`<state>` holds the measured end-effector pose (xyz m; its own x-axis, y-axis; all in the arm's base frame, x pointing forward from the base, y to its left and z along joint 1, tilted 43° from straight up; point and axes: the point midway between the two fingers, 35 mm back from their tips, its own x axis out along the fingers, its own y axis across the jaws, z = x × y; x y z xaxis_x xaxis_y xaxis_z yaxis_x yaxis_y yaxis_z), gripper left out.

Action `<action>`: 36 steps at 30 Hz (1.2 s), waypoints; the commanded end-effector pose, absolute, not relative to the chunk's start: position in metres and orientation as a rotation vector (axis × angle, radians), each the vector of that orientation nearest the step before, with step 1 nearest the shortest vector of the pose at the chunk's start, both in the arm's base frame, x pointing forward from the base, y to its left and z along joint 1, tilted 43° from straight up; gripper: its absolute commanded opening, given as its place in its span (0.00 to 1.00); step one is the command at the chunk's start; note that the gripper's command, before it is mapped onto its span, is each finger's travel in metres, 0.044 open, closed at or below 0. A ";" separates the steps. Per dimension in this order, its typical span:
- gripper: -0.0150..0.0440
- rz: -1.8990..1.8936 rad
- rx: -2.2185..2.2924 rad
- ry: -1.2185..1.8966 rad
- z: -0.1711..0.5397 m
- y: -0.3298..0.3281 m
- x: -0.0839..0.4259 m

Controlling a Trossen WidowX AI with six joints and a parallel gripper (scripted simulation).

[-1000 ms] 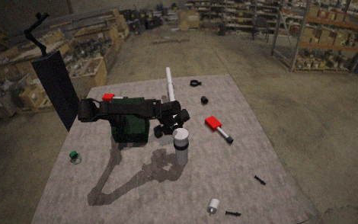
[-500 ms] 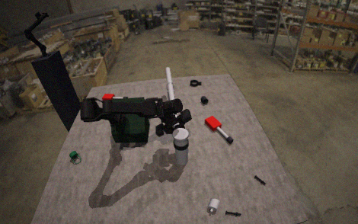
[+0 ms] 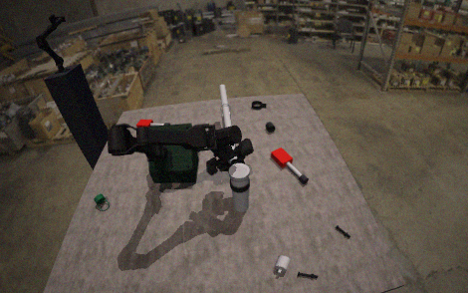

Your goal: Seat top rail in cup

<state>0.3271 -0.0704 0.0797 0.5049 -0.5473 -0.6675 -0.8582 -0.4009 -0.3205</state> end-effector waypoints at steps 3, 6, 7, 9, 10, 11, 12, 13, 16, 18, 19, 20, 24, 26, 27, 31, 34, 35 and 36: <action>0.25 0.621 -2.102 1.145 0.080 -0.070 0.327; 0.25 0.621 -2.102 1.145 0.080 -0.070 0.327; 0.25 0.621 -2.102 1.145 0.080 -0.070 0.327; 0.25 0.621 -2.102 1.145 0.080 -0.070 0.327; 0.25 0.621 -2.102 1.145 0.080 -0.070 0.327; 0.30 0.621 -2.102 1.145 0.080 -0.070 0.327; 0.34 0.621 -2.102 1.145 0.080 -0.070 0.327; 0.39 0.621 -2.102 1.145 0.080 -0.070 0.327; 0.52 0.621 -2.102 1.145 0.080 -0.070 0.327; 0.61 0.621 -2.102 1.145 0.080 -0.070 0.327; 0.65 0.621 -2.102 1.145 0.080 -0.070 0.327; 0.70 0.621 -2.102 1.145 0.080 -0.070 0.327; 0.88 0.623 -2.098 1.146 0.080 -0.062 0.327; 0.97 0.624 -2.096 1.147 0.080 -0.055 0.327; 1.00 0.624 -2.095 1.147 0.080 -0.051 0.327; 1.00 0.623 -2.094 1.149 0.080 -0.037 0.326; 1.00 0.621 -2.094 1.149 0.081 -0.026 0.325; 1.00 0.620 -2.095 1.149 0.081 -0.022 0.324; 1.00 0.618 -2.096 1.149 0.081 -0.019 0.324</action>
<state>0.3251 -0.0281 0.0817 0.5057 -0.5415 -0.6715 -0.8576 -0.3998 -0.3235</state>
